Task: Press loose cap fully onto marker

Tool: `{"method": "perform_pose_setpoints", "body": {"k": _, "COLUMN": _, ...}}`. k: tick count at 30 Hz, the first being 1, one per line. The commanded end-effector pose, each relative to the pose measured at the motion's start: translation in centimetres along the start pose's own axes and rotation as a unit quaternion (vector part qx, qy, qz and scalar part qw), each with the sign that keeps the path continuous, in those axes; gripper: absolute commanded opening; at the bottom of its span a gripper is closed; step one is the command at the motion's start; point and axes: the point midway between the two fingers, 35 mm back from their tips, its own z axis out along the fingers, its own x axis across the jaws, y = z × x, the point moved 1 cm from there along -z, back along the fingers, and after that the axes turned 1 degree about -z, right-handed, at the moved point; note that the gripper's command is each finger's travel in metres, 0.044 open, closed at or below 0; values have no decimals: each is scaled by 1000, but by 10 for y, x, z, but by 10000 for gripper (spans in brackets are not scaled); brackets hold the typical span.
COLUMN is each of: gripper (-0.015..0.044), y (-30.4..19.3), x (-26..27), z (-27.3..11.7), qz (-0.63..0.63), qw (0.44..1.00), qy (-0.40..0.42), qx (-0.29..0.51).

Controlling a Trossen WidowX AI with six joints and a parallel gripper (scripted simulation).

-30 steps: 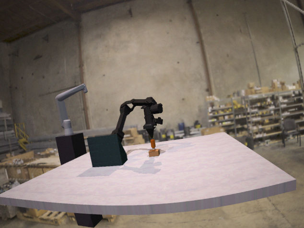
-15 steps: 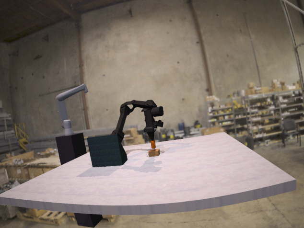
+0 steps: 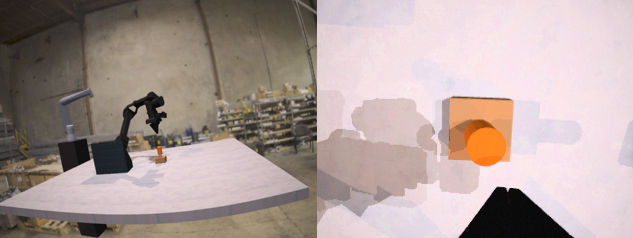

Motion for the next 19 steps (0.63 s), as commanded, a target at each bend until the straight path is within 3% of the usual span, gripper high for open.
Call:
{"method": "perform_pose_setpoints", "body": {"k": 1, "gripper": 52, "y": -1, "x": 2, "z": -5, "qz": -3, "qw": 1000, "qy": -4, "qx": 0}}
{"method": "perform_pose_setpoints", "body": {"k": 15, "gripper": 420, "y": -1, "x": 2, "z": -5, "qz": -3, "qw": 1000, "qy": -4, "qx": 0}}
{"method": "perform_pose_setpoints", "body": {"k": 19, "gripper": 440, "y": -1, "x": 2, "z": -5, "qz": -3, "qw": 1000, "qy": -4, "qx": 0}}
